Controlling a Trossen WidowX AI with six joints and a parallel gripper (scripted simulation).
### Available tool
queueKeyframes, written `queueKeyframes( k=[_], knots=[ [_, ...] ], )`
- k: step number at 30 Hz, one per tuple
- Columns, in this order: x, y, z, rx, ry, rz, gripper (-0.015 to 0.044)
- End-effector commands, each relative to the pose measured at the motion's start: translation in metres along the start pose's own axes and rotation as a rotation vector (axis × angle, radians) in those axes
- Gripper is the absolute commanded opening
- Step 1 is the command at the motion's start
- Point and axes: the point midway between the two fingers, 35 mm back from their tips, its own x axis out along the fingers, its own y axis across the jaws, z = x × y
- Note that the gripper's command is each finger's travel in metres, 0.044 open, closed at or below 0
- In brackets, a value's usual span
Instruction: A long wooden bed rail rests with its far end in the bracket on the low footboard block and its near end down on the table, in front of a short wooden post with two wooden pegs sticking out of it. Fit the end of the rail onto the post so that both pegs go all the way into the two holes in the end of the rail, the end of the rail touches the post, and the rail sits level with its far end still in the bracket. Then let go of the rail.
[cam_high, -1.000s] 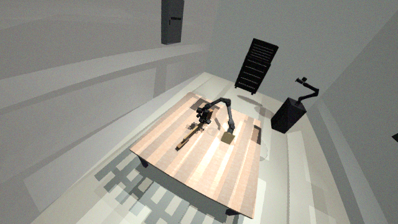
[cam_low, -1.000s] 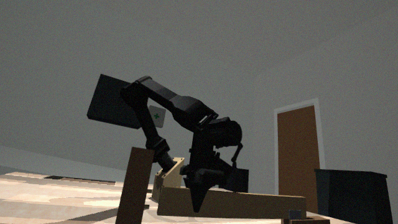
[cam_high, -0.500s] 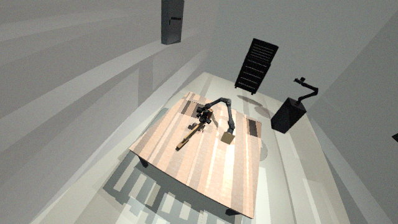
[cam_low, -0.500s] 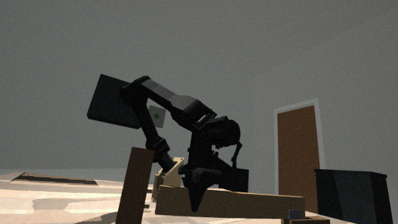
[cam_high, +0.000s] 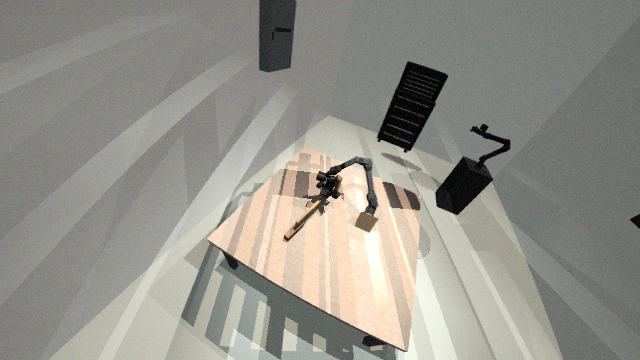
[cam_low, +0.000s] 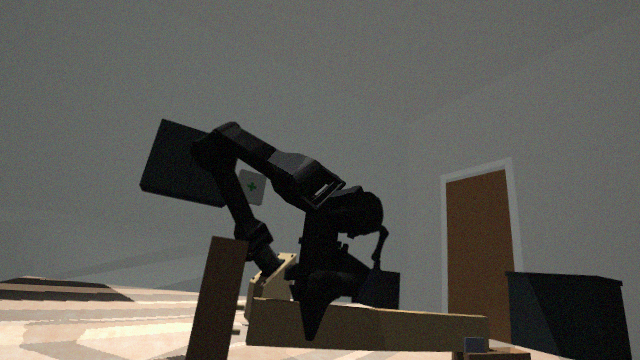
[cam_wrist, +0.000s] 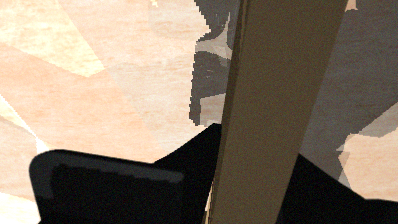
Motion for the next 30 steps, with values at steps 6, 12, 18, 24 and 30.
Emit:
queueKeyframes(
  k=[6,12,18,24,30],
  knots=[
    [-0.0019,-0.0016,-0.0042,0.0,-0.003,-0.008,0.0],
    [-0.0019,-0.0016,-0.0061,0.0,-0.003,-0.008,0.0],
    [-0.0023,-0.0017,-0.008,0.0,-0.003,-0.008,0.0],
    [-0.0028,-0.0017,-0.0099,-0.001,-0.003,-0.008,0.0],
    [-0.0032,-0.0016,-0.0117,-0.001,-0.003,-0.008,0.0]
  ],
)
